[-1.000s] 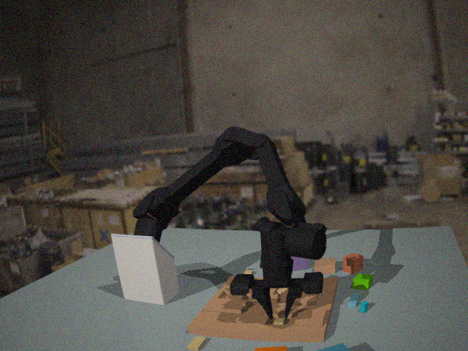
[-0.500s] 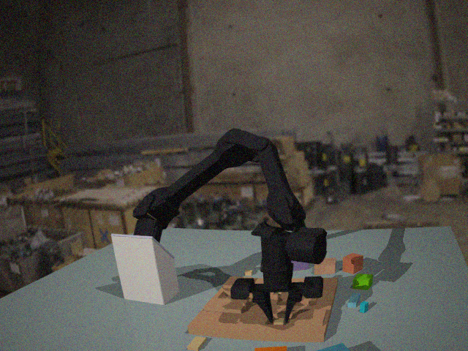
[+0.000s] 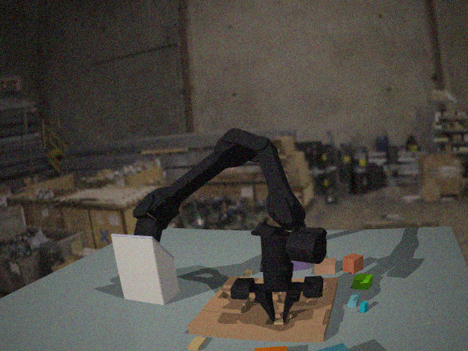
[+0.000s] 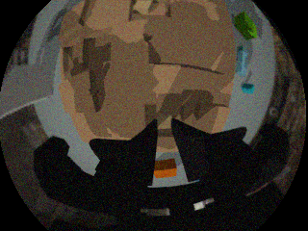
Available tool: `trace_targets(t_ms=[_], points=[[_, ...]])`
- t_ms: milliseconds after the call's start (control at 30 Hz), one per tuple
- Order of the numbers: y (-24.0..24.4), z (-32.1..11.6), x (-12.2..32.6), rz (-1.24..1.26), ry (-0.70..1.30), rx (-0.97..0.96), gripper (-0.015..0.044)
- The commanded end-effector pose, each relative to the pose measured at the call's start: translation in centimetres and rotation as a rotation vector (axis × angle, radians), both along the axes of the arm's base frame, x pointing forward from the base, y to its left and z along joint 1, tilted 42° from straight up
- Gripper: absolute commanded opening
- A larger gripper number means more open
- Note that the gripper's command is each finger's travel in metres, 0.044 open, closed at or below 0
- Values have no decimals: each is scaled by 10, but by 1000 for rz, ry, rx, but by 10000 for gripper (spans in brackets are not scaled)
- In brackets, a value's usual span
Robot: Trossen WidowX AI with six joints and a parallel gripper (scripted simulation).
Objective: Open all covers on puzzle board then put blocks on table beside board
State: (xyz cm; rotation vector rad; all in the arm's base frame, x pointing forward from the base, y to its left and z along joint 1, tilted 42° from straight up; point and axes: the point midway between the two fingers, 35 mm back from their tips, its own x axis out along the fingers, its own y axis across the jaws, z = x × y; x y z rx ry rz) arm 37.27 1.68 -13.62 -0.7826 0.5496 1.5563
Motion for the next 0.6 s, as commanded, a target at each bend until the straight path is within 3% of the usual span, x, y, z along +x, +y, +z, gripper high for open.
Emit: trace_targets(t_ms=[0,567], points=[[-2,2,0,1,0,0,80],[-17,19,1,-1,1,0,80]])
